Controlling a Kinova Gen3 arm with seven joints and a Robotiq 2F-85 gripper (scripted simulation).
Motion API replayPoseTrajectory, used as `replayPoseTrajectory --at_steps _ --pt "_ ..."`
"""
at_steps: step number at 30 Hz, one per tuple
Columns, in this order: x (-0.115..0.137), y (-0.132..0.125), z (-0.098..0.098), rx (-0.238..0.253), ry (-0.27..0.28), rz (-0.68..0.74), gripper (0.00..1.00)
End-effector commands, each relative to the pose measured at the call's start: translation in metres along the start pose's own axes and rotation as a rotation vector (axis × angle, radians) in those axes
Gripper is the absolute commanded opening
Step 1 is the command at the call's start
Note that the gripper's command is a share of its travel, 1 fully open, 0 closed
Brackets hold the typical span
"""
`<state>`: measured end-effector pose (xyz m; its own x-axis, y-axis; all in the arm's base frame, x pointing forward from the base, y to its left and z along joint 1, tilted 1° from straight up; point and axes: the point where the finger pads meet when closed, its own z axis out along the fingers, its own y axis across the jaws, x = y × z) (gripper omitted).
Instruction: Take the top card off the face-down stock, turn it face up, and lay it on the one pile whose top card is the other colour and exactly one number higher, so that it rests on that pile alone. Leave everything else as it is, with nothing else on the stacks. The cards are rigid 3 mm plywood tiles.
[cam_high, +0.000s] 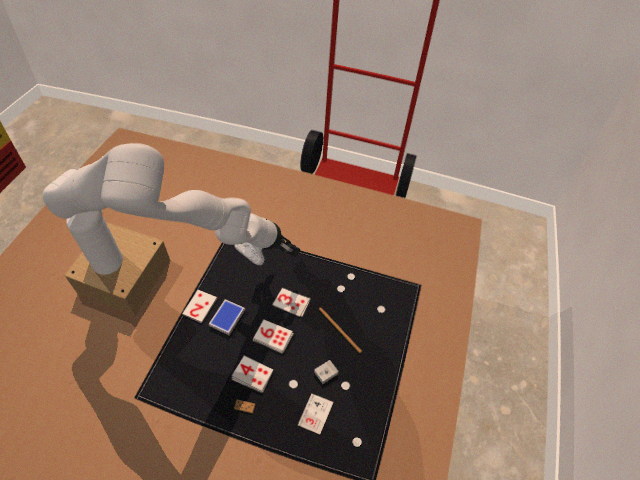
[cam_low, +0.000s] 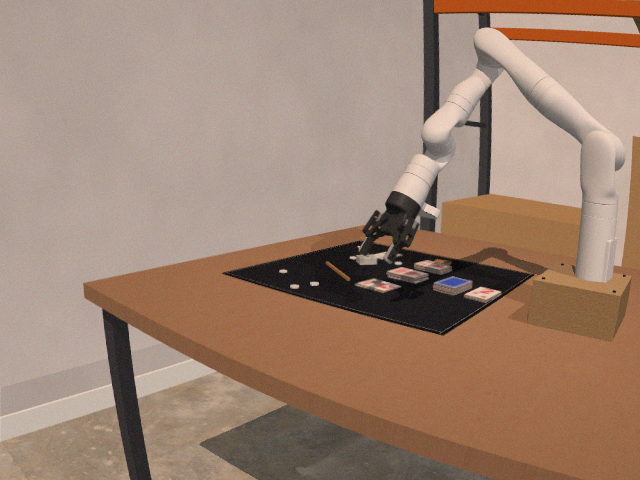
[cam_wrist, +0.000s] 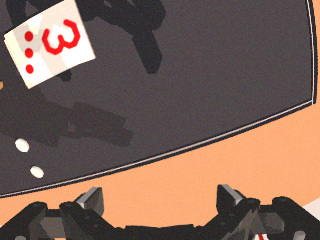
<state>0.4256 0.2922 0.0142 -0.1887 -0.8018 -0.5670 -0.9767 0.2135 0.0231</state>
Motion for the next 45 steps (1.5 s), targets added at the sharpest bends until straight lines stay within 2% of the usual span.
replayPoseTrajectory --at_steps 1,7,8,16,17,25,26,34,35,43,44,45 --pt "0.006 0.0 -0.003 0.004 0.022 -0.015 1.0" --pt "0.006 0.0 -0.003 0.004 0.022 -0.015 1.0" --pt "0.026 0.002 -0.008 -0.001 0.075 -0.046 1.0" --pt "0.026 0.002 -0.008 -0.001 0.075 -0.046 1.0" --pt "0.046 0.003 -0.015 -0.005 0.127 -0.075 1.0" --pt "0.046 0.003 -0.015 -0.005 0.127 -0.075 1.0" --pt "0.065 0.003 -0.023 -0.009 0.179 -0.101 1.0" --pt "0.065 0.003 -0.023 -0.009 0.179 -0.101 1.0" --pt "0.083 0.003 -0.031 -0.013 0.229 -0.125 1.0" --pt "0.083 0.003 -0.031 -0.013 0.229 -0.125 1.0" --pt "0.101 0.003 -0.041 -0.017 0.278 -0.146 1.0" --pt "0.101 0.003 -0.041 -0.017 0.278 -0.146 1.0"
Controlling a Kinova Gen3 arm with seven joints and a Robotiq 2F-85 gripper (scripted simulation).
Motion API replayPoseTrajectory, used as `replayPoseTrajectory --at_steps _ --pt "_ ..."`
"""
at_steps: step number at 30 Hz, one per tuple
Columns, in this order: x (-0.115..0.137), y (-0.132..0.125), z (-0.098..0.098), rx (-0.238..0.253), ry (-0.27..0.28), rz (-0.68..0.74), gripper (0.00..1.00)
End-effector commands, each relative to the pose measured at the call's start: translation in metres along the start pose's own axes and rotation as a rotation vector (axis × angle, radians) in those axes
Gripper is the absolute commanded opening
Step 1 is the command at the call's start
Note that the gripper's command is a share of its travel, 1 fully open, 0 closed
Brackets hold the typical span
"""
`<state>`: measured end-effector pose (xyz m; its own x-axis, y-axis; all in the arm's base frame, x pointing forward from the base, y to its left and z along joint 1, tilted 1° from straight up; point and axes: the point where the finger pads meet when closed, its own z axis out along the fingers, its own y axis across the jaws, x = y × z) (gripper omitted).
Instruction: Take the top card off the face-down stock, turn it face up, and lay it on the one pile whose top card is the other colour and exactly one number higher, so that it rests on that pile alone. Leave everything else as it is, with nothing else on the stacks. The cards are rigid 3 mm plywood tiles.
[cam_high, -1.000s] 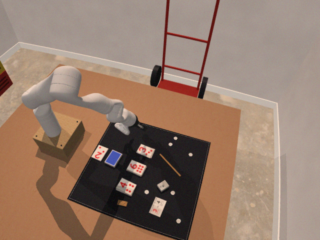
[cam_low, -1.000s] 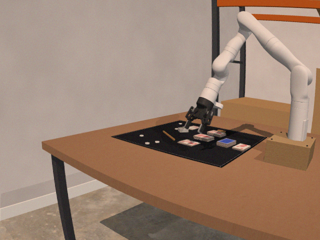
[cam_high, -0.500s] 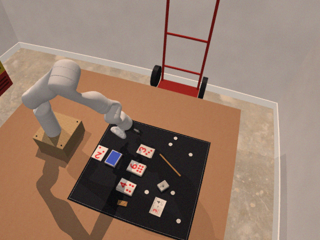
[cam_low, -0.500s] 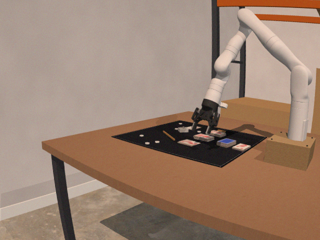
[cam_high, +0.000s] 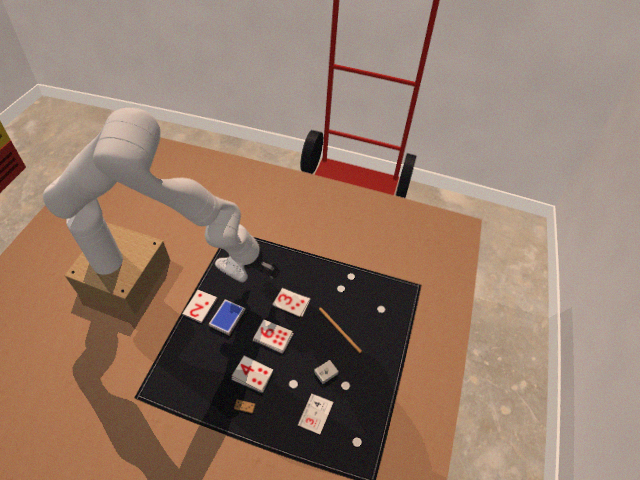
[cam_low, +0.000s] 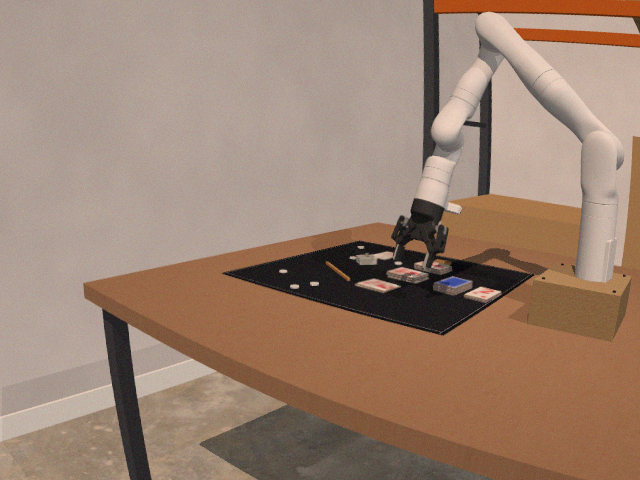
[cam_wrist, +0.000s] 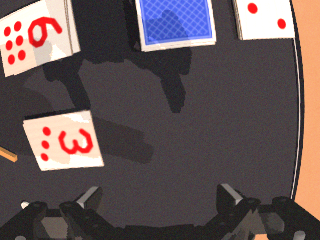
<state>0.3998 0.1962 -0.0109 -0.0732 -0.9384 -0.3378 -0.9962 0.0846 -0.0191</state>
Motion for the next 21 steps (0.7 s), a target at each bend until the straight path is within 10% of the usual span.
replayPoseTrajectory --at_steps 1,21 --pt "0.006 0.0 -0.004 0.005 0.02 -0.01 1.0" --pt "0.041 0.004 -0.015 -0.003 0.109 -0.044 1.0"
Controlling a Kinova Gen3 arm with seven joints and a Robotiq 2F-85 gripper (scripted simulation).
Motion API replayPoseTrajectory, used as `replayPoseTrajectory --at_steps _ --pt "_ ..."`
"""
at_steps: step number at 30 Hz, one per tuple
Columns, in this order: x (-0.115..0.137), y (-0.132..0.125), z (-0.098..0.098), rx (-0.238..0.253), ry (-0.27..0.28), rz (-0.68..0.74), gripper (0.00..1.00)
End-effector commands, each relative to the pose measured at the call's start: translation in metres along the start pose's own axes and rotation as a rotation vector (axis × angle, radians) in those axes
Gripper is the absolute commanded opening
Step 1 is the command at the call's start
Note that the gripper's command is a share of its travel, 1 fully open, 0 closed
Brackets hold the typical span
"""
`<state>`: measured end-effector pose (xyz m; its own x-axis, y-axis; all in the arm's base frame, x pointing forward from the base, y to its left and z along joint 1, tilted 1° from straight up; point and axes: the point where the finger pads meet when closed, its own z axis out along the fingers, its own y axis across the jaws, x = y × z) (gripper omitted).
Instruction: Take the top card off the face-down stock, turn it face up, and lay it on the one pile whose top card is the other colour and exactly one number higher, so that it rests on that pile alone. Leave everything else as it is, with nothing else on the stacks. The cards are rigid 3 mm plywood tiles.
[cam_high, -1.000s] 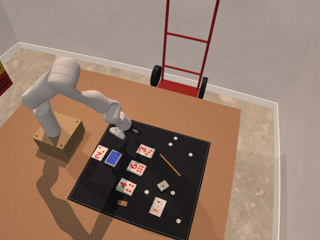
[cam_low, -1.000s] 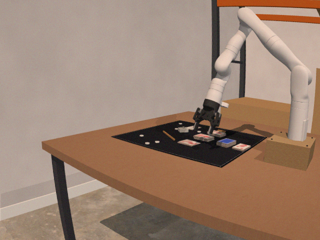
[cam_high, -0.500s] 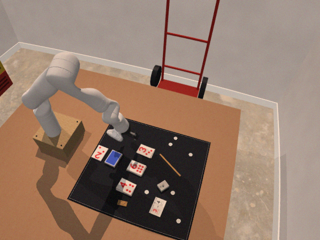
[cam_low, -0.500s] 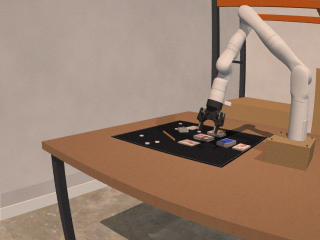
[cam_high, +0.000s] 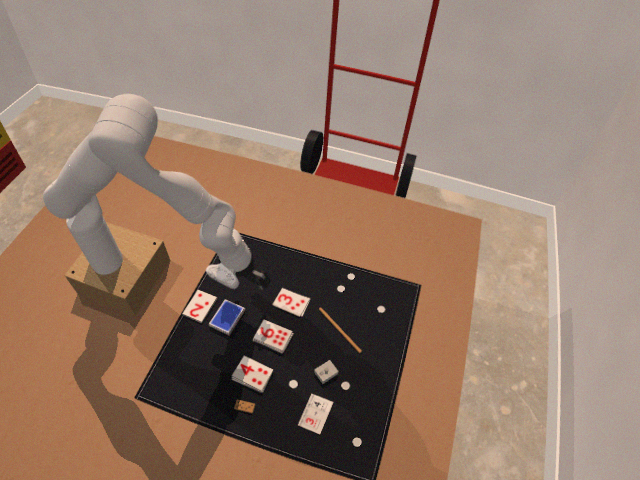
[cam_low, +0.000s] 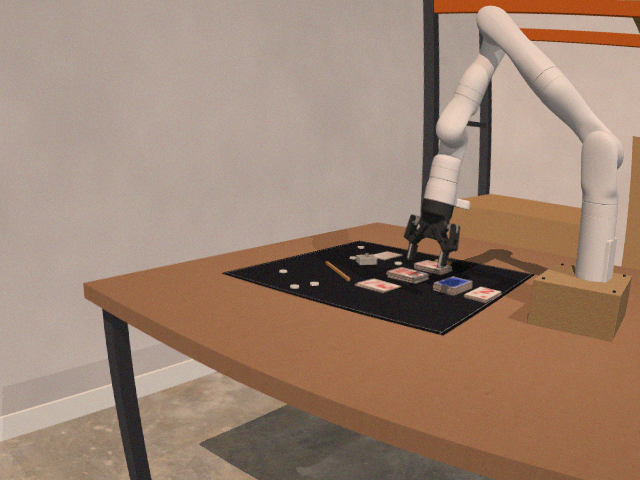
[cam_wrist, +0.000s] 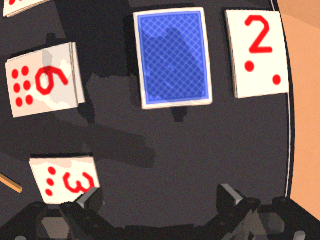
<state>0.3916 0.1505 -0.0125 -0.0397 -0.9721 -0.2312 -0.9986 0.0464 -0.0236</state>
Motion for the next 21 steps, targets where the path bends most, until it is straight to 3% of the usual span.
replayPoseTrajectory --at_steps 1,2,3,10,11,17,18,21 --pt "-0.003 -0.001 -0.002 0.004 -0.001 -0.006 1.0" --pt "-0.003 -0.001 -0.002 0.004 -0.001 -0.006 1.0" --pt "0.014 0.002 -0.006 0.0 0.039 -0.02 1.0" --pt "0.014 0.002 -0.006 0.0 0.039 -0.02 1.0" --pt "0.028 0.004 -0.011 -0.003 0.076 -0.031 1.0" --pt "0.028 0.004 -0.011 -0.003 0.076 -0.031 1.0" --pt "0.042 0.006 -0.016 -0.007 0.109 -0.041 1.0" --pt "0.042 0.006 -0.016 -0.007 0.109 -0.041 1.0"
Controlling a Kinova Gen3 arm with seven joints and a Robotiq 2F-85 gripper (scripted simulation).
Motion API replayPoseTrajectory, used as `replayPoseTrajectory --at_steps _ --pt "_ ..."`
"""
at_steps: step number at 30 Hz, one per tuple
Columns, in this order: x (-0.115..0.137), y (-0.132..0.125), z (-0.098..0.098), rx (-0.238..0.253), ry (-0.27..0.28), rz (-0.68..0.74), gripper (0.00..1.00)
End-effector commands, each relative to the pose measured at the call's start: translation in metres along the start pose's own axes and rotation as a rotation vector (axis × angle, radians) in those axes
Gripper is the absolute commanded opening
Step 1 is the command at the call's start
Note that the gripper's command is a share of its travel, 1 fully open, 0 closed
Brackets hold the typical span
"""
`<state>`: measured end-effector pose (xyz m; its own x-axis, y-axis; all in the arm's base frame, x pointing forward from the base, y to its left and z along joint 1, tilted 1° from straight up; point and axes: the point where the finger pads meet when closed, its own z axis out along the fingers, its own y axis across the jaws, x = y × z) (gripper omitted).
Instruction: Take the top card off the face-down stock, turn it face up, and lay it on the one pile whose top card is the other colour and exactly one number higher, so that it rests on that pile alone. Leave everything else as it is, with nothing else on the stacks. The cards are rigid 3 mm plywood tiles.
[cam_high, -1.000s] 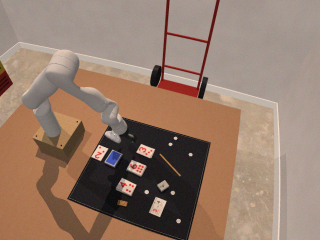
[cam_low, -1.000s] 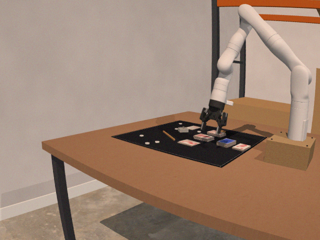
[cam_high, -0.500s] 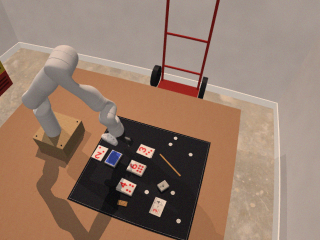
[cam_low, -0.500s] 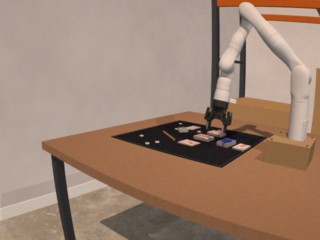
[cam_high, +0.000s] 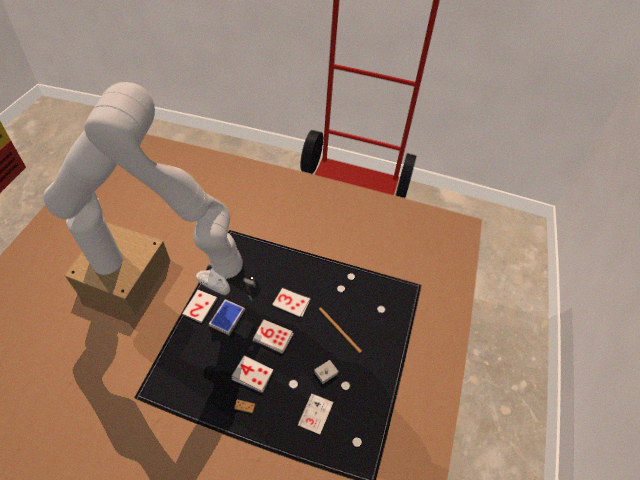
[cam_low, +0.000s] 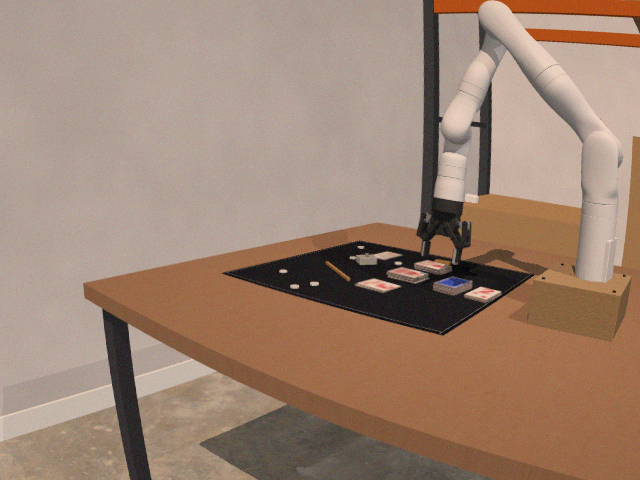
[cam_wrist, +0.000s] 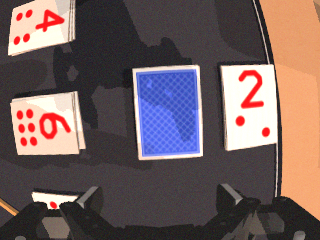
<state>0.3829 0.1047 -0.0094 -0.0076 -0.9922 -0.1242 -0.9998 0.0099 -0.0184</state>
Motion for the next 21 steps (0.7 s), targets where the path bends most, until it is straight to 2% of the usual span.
replayPoseTrajectory --at_steps 1,4,5,10,11,21 --pt "-0.002 -0.001 -0.002 0.005 0.001 -0.006 1.0" --pt "-0.002 -0.001 -0.002 0.005 0.001 -0.006 1.0" --pt "0.01 0.001 -0.006 0.002 0.03 -0.014 1.0" --pt "0.01 0.001 -0.006 0.002 0.03 -0.014 1.0" --pt "0.021 0.003 -0.009 -0.001 0.055 -0.02 1.0" --pt "0.03 0.005 -0.012 -0.003 0.077 -0.025 1.0"
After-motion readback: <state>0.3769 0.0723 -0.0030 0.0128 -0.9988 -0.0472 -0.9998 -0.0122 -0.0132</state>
